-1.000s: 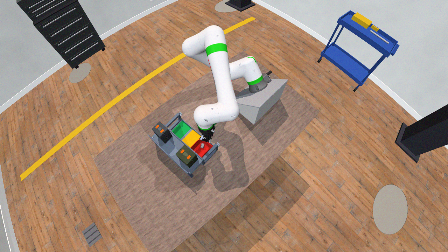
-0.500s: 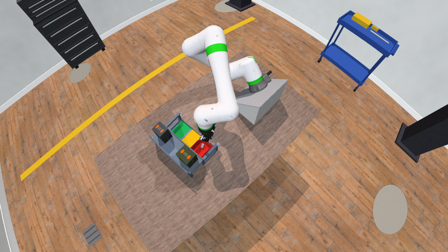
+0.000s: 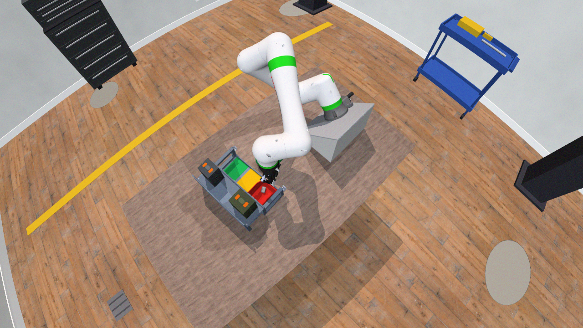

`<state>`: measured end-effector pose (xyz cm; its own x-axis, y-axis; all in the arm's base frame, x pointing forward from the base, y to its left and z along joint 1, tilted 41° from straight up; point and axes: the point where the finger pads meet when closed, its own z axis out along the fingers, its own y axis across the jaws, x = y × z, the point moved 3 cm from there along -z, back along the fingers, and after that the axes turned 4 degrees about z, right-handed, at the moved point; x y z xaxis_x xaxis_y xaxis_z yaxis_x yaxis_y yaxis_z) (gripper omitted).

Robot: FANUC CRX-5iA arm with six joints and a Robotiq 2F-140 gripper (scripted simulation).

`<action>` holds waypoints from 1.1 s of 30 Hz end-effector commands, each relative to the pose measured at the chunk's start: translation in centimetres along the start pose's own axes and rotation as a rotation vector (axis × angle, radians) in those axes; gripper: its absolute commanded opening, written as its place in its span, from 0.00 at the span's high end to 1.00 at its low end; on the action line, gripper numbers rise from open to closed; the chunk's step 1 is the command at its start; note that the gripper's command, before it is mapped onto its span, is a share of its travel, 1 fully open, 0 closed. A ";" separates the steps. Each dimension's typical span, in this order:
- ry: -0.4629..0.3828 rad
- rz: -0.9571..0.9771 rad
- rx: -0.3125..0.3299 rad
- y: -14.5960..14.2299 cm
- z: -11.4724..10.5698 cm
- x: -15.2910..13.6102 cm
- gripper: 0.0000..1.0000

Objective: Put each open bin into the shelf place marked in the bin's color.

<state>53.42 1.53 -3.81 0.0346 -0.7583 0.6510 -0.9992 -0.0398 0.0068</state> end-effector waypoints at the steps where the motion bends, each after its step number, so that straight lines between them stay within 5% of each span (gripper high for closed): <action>1: 0.000 0.000 0.000 0.3 -0.4 0.0 1.00; 33: 0.000 0.000 0.000 1.7 -2.9 0.1 1.00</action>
<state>51.68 2.89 -1.95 0.0346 -0.7583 0.6510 -0.9992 -0.0398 0.0067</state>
